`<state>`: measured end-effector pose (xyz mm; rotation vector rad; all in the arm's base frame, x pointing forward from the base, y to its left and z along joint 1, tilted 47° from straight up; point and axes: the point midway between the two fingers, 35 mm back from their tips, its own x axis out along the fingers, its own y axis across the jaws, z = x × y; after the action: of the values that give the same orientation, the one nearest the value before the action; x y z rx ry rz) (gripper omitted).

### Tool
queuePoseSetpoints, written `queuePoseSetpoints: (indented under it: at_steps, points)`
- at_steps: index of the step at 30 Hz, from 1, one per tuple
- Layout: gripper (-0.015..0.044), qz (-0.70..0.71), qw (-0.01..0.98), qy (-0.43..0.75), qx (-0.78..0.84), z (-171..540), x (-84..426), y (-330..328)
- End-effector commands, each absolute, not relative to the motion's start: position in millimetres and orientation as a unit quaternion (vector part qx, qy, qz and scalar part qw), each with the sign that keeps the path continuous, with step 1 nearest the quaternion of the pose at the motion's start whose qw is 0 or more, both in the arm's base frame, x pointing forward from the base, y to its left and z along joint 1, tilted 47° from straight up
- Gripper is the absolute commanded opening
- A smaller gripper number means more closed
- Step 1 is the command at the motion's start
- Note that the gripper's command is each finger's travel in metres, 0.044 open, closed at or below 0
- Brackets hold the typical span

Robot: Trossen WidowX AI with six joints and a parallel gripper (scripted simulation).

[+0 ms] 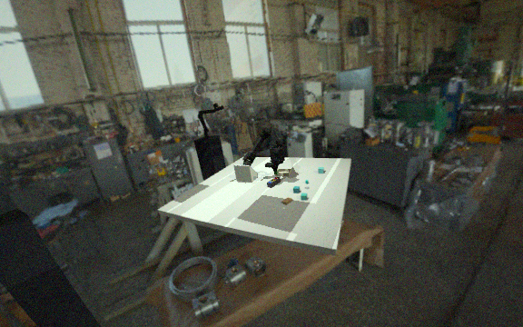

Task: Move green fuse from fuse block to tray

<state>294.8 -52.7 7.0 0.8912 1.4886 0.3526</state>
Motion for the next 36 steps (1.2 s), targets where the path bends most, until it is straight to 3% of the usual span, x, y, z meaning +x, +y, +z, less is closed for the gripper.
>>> queuePoseSetpoints:
  at_steps: [1, 25, 36]
  points:
    - [0.0, 0.151, 0.634, 0.651, 0.39, 26.1, 301.8, -36.7]
    - [0.0, 0.165, 0.629, 0.647, 0.399, 143.9, 293.5, 79.6]
    - [0.0, 0.166, 0.628, 0.647, 0.399, 141.0, 293.4, 88.9]
